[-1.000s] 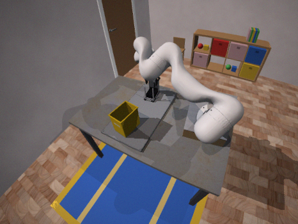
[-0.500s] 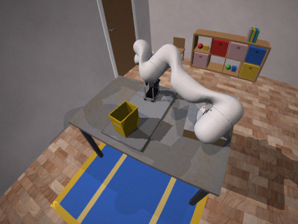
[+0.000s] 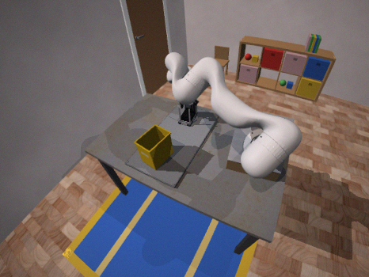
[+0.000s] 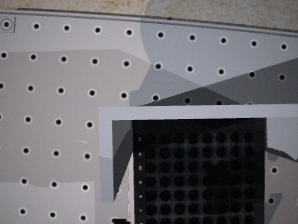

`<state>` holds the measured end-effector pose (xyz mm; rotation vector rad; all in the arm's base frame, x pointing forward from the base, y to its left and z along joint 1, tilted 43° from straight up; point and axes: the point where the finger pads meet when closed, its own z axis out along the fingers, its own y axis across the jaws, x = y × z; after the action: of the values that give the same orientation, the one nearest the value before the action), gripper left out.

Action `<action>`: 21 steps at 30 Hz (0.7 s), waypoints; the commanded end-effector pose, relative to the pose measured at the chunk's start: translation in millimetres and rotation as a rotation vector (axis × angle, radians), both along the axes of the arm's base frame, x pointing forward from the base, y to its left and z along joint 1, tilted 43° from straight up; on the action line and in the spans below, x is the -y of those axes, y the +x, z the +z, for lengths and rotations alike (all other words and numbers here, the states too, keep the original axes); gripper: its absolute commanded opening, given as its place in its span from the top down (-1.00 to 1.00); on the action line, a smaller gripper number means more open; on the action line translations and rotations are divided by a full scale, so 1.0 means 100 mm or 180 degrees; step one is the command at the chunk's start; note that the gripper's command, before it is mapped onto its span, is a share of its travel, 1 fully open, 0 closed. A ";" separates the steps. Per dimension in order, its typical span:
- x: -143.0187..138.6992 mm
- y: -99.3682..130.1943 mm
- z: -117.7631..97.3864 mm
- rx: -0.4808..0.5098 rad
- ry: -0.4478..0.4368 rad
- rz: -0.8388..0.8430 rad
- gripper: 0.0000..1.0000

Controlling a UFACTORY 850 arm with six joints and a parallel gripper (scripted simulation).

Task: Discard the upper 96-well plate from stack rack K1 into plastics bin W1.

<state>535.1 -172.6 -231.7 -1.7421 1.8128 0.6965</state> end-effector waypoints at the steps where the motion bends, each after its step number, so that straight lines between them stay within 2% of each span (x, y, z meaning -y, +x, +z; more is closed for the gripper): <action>1: -0.04 0.01 -0.05 0.0006 -0.0004 -0.0003 -1.00; 14: -0.17 0.02 -0.18 0.0006 -0.0004 -0.0003 -1.00; 21: -0.17 0.02 -0.19 0.0006 -0.0004 -0.0003 -1.00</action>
<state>535.7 -154.5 -251.0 -1.7421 1.8128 0.6965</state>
